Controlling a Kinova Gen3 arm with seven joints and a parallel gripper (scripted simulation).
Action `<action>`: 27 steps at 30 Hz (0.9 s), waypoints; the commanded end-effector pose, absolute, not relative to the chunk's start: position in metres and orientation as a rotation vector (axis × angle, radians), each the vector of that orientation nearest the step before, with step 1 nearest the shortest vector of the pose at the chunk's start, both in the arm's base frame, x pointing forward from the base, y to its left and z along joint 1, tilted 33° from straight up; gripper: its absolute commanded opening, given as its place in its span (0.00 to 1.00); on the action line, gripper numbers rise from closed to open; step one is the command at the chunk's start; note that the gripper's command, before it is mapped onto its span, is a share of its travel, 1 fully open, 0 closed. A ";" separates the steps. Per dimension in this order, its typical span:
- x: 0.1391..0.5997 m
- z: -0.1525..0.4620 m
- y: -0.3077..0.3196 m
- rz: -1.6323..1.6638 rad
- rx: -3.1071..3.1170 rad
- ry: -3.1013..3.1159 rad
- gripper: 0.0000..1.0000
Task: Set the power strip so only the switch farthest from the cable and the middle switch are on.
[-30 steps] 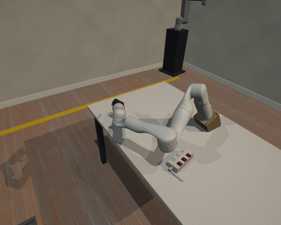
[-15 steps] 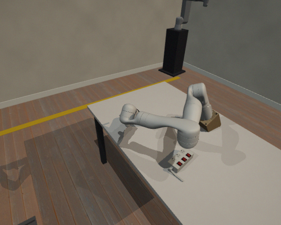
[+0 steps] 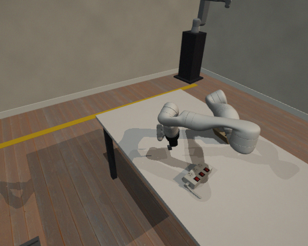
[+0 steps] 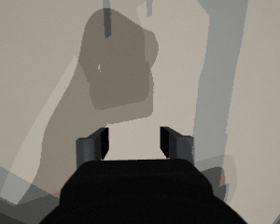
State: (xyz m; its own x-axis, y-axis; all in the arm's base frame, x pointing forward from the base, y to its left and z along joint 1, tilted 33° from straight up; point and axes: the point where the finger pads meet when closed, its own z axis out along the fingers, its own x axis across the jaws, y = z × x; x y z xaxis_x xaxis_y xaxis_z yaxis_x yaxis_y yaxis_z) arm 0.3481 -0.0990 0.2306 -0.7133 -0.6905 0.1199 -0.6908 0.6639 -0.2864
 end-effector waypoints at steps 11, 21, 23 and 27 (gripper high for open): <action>0.343 0.201 0.044 0.487 0.976 -3.302 1.00; 0.341 0.190 0.089 0.465 0.849 -3.468 1.00; 0.340 0.188 0.097 0.461 0.824 -3.497 1.00; 0.340 0.186 0.110 0.458 0.782 -3.541 1.00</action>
